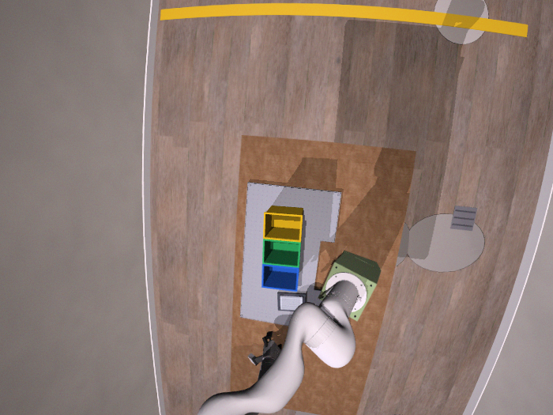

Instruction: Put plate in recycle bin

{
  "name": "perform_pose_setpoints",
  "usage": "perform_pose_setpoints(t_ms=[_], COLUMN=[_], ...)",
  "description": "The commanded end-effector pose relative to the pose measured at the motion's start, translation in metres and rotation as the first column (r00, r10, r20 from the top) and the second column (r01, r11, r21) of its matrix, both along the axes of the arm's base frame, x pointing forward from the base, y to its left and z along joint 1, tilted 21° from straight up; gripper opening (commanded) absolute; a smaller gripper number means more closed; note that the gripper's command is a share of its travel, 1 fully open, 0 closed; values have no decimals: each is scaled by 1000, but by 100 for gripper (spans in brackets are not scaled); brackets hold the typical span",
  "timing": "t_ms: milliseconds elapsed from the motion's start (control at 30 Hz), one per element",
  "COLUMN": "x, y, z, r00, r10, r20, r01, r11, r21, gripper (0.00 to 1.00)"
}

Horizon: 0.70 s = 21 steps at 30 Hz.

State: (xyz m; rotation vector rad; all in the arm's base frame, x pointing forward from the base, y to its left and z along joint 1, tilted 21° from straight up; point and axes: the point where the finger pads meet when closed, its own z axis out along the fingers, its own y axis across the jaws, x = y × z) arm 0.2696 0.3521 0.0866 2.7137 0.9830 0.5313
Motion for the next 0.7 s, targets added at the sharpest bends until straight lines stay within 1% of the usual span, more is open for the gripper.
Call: perform_pose_setpoints(t_ms=[0,33,133,200,300,367,433,500,667], x=[-10,-12,-13,-18,-19,-24,-25,-30,-32], y=[-16,-20,-22,-30,-32,-41,-43,-51,-53], z=[0,-1,-1,-2,-2,-2,-2,-3,-3], r00=[996,993,993,984,984,971,971,956,956], r10=[-93,-121,-121,-179,-179,-237,-237,-294,-294], r20=[10,6,6,-2,-2,-11,-11,-22,-22], r01=[92,120,120,178,178,237,237,294,294], r11=[994,990,990,979,979,964,964,946,946], r21=[63,74,74,97,97,118,118,138,138], gripper=[100,100,100,100,100,100,100,100,100])
